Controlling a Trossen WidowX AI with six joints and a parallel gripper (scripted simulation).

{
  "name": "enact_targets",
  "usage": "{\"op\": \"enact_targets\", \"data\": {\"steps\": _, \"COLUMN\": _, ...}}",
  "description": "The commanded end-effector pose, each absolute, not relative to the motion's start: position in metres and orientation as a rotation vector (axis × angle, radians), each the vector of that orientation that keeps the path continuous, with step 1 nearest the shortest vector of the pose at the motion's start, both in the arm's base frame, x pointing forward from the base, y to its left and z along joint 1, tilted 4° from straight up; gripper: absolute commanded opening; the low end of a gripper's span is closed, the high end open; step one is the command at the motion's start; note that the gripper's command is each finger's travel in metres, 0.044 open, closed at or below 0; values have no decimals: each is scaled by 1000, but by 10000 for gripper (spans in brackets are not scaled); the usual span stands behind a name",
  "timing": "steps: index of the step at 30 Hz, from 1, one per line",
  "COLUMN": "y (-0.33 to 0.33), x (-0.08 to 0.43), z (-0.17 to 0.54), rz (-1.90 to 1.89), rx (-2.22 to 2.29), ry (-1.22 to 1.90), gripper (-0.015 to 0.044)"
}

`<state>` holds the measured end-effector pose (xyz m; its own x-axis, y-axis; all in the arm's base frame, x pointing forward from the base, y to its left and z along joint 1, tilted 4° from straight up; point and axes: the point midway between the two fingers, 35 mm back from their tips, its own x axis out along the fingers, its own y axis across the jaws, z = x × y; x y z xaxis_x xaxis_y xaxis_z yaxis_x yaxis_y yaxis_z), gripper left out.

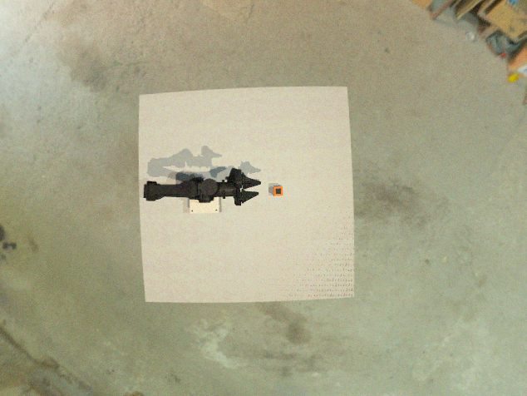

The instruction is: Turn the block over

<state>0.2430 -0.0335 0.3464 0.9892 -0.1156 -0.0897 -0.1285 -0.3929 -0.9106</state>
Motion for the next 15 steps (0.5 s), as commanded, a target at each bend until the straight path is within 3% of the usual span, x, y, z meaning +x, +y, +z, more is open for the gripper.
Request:
{"op": "enact_targets", "data": {"steps": 1, "y": -34, "x": 244, "z": 346, "rz": 21, "rx": -1966, "ry": 178, "gripper": 426}}
{"op": "enact_targets", "data": {"steps": 15, "y": -39, "x": 339, "z": 254, "rz": 311, "rx": -896, "ry": 728, "gripper": 440}}
